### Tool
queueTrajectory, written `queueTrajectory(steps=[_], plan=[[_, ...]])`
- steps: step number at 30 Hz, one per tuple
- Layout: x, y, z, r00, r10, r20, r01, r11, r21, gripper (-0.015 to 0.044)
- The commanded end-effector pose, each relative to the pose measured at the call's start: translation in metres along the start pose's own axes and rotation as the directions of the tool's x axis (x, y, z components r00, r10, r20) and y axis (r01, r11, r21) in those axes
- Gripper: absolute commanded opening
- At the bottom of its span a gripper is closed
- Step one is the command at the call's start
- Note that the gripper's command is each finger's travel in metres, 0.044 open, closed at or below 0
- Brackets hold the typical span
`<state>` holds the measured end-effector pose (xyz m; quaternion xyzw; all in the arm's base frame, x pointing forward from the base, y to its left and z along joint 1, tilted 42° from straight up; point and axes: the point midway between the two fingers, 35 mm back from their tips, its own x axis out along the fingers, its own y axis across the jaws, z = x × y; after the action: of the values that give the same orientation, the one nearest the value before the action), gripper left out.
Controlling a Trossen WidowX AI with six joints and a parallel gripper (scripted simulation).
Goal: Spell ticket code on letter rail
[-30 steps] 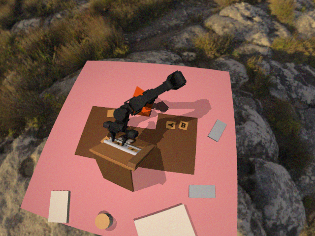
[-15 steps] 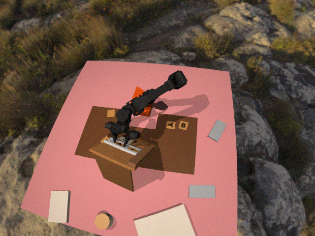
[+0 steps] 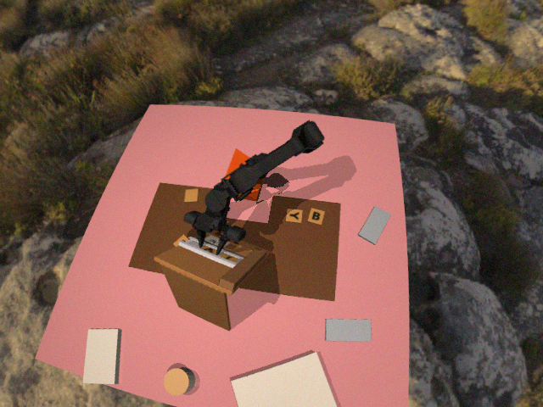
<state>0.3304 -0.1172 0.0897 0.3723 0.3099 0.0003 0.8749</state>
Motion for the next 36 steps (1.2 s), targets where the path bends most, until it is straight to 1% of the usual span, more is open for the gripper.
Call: queueTrajectory(steps=[1,4,15,16,36], plan=[[0.0,0.004,0.0,1.0,-0.004,0.001,0.004,1.0,0.003,0.0],[0.0,0.004,0.0,1.0,-0.004,0.001,0.004,1.0,0.003,0.0],[-0.004,0.003,0.0,1.0,-0.004,0.001,0.004,1.0,0.002,0.0289],[-0.006,0.003,0.0,1.0,-0.004,0.001,0.004,1.0,0.003,0.0295],[-0.02,0.002,0.0,1.0,-0.005,0.0,0.005,1.0,0.003,0.0295]])
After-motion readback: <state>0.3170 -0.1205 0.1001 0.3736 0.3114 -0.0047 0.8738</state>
